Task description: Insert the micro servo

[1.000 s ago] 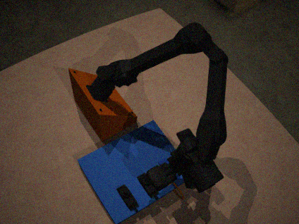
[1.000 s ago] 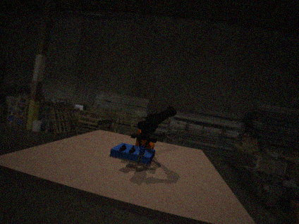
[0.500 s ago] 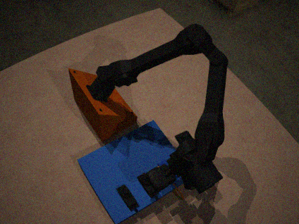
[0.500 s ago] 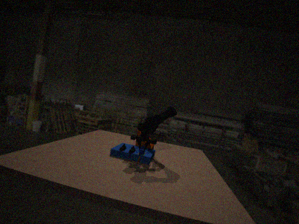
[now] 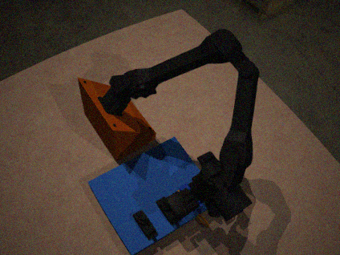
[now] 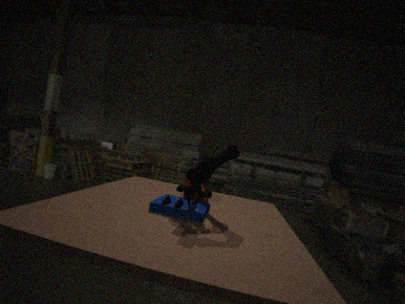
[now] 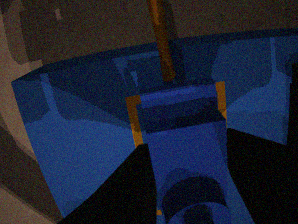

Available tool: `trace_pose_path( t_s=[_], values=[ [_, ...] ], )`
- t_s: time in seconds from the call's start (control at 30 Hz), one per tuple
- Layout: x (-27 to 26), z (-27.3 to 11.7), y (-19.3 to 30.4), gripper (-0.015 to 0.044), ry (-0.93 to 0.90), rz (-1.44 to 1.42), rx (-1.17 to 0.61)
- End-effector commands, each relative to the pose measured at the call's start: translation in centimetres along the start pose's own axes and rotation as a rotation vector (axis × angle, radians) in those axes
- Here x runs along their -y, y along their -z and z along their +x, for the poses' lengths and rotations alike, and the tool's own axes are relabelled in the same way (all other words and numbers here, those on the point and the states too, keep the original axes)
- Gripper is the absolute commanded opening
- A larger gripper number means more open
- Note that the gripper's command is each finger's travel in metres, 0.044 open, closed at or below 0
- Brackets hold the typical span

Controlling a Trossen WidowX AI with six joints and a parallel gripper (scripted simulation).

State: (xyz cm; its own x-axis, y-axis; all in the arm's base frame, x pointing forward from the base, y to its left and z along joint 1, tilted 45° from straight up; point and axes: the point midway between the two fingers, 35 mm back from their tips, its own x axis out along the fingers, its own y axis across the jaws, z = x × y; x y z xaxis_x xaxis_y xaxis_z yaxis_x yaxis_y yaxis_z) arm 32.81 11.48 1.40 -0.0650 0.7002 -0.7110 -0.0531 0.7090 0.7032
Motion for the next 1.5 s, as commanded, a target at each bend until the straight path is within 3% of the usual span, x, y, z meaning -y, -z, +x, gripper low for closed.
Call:
trace_pose_path(
  t_s=[0.0,0.27,0.5,0.73,0.97,1.13,1.27,1.47],
  values=[
    [0.1,0.4,0.1,0.0000,-0.004,0.009,0.002],
    [0.1,1.0,0.1,0.0000,-0.004,0.009,0.002],
    [0.0,0.8,0.0,0.0184,-0.004,0.009,0.002],
    [0.1,-2.4,0.2,0.0188,-0.003,0.009,0.002],
    [0.3,-2.7,0.5,0.0188,-0.003,0.009,0.002],
    [0.5,-4.8,3.3,0.0319,0.001,0.019,0.003],
    [0.4,-8.1,8.7,0.0424,0.003,0.016,-0.001],
    [0.1,-9.1,11.0,0.0440,0.000,0.014,-0.003]
  ],
)
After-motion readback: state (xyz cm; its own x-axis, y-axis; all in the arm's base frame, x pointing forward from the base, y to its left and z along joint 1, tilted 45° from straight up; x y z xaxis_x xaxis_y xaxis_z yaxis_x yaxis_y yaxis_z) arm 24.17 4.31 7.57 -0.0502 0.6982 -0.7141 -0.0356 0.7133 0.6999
